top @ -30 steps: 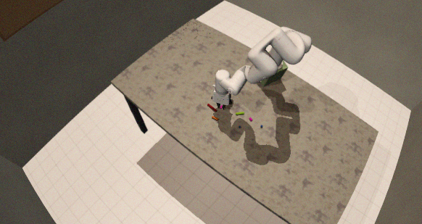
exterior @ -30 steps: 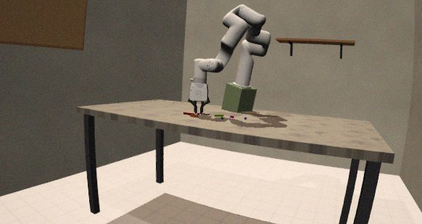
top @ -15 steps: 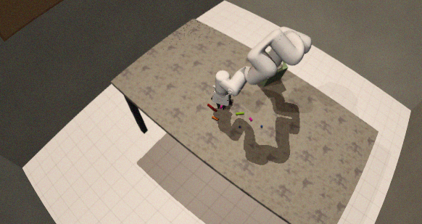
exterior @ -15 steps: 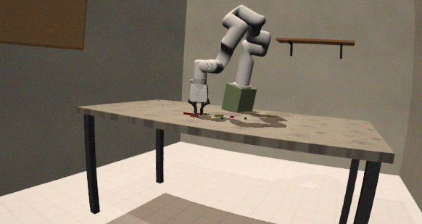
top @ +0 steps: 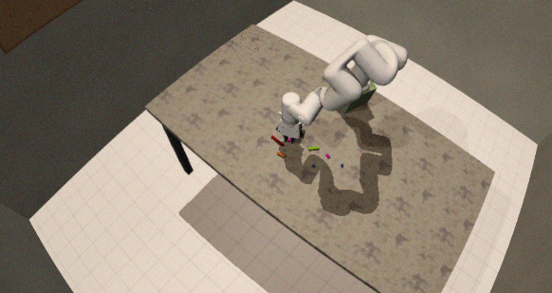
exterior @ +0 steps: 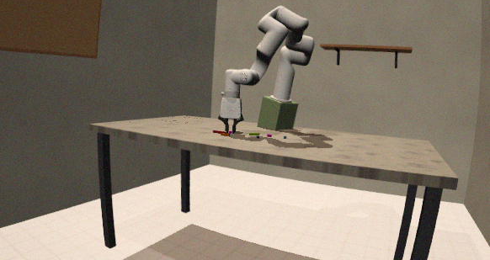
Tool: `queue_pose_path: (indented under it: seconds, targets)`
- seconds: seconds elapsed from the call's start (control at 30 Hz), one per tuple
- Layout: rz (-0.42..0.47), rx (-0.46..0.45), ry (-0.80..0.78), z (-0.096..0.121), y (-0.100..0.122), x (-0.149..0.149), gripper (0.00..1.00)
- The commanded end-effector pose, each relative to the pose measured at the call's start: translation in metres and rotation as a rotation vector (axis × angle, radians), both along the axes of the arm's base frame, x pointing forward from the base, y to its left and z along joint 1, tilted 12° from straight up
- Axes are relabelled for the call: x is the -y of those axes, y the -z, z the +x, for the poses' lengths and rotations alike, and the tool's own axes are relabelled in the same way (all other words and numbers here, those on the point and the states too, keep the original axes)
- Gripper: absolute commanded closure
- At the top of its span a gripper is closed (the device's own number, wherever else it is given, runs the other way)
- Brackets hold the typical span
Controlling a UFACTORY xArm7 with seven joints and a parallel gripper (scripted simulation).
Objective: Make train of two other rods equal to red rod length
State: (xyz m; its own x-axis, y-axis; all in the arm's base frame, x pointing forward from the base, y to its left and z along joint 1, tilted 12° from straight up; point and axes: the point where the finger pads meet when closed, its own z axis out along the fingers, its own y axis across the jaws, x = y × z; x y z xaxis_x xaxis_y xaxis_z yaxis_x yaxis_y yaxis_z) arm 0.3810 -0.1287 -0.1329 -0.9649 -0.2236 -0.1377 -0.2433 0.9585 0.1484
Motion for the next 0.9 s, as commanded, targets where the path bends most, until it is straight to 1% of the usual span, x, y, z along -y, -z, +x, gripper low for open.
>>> queue_pose_path:
  seconds: [0.0, 0.5, 0.53, 0.87]
  targets:
    - [-0.002, 0.003, 0.001, 0.001, -0.001, 0.0012, 0.76]
    - [-0.002, 0.003, 0.001, 0.001, -0.001, 0.0012, 0.76]
    - [-0.002, 0.003, 0.001, 0.001, -0.001, 0.0012, 0.96]
    - [-0.002, 0.003, 0.001, 0.001, -0.001, 0.0012, 0.96]
